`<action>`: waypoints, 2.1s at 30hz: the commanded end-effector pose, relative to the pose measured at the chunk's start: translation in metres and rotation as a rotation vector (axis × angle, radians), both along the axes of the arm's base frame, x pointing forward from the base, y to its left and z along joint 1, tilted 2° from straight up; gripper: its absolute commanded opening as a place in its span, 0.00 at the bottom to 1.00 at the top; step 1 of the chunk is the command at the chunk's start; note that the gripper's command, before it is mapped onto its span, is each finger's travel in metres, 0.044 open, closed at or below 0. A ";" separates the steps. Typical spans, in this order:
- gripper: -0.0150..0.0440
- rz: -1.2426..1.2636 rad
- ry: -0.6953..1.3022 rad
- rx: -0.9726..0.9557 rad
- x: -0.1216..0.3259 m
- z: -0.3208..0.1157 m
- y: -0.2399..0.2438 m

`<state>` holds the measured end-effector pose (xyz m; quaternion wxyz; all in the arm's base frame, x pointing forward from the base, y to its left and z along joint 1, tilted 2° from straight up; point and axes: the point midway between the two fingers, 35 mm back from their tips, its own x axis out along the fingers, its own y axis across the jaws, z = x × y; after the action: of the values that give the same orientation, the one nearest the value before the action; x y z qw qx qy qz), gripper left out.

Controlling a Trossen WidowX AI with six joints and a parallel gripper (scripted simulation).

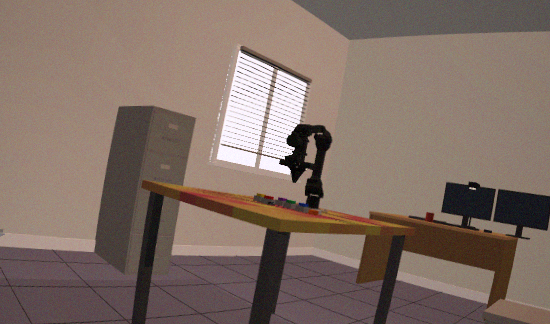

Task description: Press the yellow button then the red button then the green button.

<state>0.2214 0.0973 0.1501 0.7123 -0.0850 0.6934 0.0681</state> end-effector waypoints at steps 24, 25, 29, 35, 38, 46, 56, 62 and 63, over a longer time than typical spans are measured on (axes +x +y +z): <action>0.29 -0.008 0.006 -0.005 -0.001 -0.084 -0.003; 0.29 -0.008 0.006 -0.005 -0.001 -0.086 -0.003; 0.29 -0.008 0.006 -0.005 -0.002 -0.091 -0.003; 0.29 -0.008 0.006 -0.005 -0.002 -0.091 -0.003; 0.29 -0.008 0.006 -0.005 -0.002 -0.091 -0.003; 0.29 -0.008 0.006 -0.005 -0.002 -0.091 -0.003; 0.29 -0.008 0.006 -0.004 -0.002 -0.059 -0.002; 0.47 0.017 0.004 -0.008 0.001 -0.052 0.015; 0.51 0.031 0.002 -0.010 0.002 -0.048 0.025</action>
<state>0.2204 0.1041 0.0952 0.7100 -0.0883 0.6955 0.0668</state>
